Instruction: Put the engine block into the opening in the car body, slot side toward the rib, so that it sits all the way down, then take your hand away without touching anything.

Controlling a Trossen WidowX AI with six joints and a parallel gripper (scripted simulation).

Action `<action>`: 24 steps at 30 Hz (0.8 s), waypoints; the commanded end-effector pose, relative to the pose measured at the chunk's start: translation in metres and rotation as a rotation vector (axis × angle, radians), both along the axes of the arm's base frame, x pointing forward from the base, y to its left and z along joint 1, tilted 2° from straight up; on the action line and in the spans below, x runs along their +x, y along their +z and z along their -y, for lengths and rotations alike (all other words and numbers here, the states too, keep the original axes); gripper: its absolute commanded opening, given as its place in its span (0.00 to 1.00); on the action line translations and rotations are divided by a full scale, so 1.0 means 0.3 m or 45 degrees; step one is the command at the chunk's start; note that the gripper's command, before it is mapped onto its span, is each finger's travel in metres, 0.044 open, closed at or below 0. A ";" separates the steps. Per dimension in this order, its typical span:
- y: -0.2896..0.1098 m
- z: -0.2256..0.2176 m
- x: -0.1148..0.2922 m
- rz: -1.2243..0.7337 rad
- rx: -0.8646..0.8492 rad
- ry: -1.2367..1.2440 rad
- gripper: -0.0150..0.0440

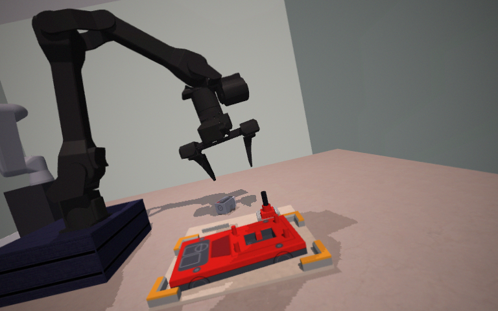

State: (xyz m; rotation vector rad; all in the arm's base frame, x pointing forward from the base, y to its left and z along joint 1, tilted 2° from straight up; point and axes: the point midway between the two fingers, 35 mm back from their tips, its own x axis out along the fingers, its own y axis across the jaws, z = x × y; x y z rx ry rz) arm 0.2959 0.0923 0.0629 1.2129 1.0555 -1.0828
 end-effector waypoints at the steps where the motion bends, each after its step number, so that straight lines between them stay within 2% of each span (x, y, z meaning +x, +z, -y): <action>1: 0.009 -0.051 -0.021 -0.023 0.060 -0.134 1.00; 14: 0.022 -0.222 -0.146 -0.176 0.188 -0.660 1.00; 19: 0.023 -0.230 -0.153 -0.184 0.191 -0.688 1.00; 21: -0.018 -0.233 -0.149 -0.184 0.191 -0.688 1.00; 24: -0.149 -0.233 -0.144 -0.184 0.191 -0.688 1.00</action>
